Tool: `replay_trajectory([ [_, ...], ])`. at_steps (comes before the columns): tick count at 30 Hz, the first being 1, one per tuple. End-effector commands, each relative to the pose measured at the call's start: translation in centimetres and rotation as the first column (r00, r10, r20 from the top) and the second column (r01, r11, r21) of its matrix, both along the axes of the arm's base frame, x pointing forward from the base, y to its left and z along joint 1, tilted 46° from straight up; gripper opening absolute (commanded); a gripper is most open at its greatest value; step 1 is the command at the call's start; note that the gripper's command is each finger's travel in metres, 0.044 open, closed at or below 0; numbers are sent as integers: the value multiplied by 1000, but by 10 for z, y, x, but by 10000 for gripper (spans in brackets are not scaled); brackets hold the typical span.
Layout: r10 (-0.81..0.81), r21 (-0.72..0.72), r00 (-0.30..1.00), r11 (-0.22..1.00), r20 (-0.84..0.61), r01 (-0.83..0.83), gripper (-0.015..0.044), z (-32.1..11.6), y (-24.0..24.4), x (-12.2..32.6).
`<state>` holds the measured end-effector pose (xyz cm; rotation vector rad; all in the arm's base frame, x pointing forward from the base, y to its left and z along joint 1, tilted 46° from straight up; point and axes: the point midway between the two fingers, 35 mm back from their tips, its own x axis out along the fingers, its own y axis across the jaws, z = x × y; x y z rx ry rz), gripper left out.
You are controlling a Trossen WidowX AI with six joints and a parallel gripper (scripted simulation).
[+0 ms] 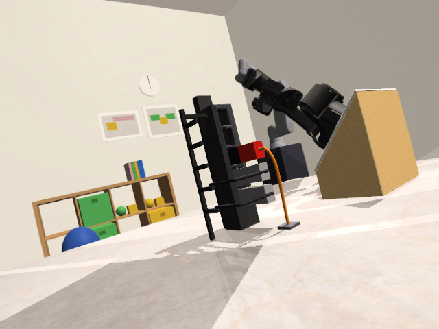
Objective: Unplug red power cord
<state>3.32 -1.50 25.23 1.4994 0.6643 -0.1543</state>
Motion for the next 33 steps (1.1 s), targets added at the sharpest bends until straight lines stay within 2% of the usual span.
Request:
replay_trajectory([
  [1,3,-11,1000,1000,0,-3,374,0,0,1],
  [5,69,-231,997,970,-23,-73,269,6,8,22],
  [9,157,-469,984,865,-86,-179,164,9,18,48],
  [14,271,-709,934,610,-235,-355,160,5,31,86],
  [18,336,-798,852,329,-401,-505,160,-6,41,117],
  [21,358,-791,763,98,-538,-604,160,-17,47,139],
  [25,343,-687,605,-210,-718,-696,160,-38,55,168],
  [30,250,-439,361,-543,-899,-716,160,-71,61,202],
  [33,158,-238,180,-719,-971,-653,160,-101,66,214],
])
